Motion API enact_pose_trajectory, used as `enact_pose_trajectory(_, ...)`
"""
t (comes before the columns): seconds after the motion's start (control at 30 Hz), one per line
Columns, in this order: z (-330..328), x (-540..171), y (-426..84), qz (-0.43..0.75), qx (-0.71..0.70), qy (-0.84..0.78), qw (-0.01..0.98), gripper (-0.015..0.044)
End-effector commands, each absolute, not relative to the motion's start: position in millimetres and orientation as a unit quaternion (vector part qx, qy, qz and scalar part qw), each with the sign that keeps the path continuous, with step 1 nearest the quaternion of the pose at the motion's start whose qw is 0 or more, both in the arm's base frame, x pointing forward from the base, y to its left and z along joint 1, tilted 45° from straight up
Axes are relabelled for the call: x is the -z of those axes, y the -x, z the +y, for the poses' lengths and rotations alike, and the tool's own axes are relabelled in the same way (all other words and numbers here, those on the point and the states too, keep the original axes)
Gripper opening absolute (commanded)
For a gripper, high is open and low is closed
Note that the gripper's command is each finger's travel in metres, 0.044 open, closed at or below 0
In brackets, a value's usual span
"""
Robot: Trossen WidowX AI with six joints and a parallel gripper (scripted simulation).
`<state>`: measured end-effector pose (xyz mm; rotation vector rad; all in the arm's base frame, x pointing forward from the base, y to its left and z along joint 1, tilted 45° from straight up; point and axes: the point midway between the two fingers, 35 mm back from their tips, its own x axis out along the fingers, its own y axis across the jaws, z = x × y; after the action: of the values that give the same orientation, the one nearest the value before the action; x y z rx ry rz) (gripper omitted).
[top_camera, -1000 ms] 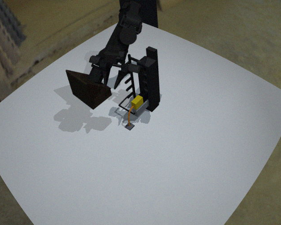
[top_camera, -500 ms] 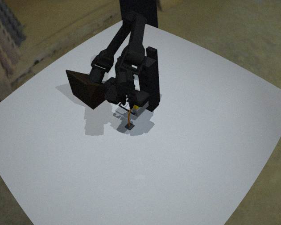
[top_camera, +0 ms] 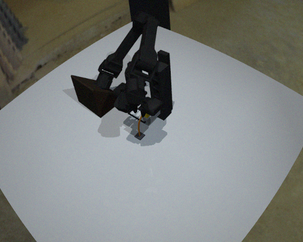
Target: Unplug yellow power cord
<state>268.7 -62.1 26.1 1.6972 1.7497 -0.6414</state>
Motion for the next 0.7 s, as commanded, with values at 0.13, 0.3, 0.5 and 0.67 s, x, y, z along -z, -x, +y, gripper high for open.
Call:
enact_pose_trajectory(0.13,-50.2,-36.9,-267.6,0.662,0.242,-0.642,0.302,0.0160)
enact_pose_trajectory(0.3,-44.3,-42.6,-266.8,0.662,0.242,-0.642,0.302,0.0160)
enact_pose_trajectory(0.5,-37.2,-49.4,-265.5,0.662,0.241,-0.642,0.302,0.0160)
enact_pose_trajectory(0.67,-35.4,-51.0,-265.1,0.662,0.241,-0.642,0.302,0.0160)
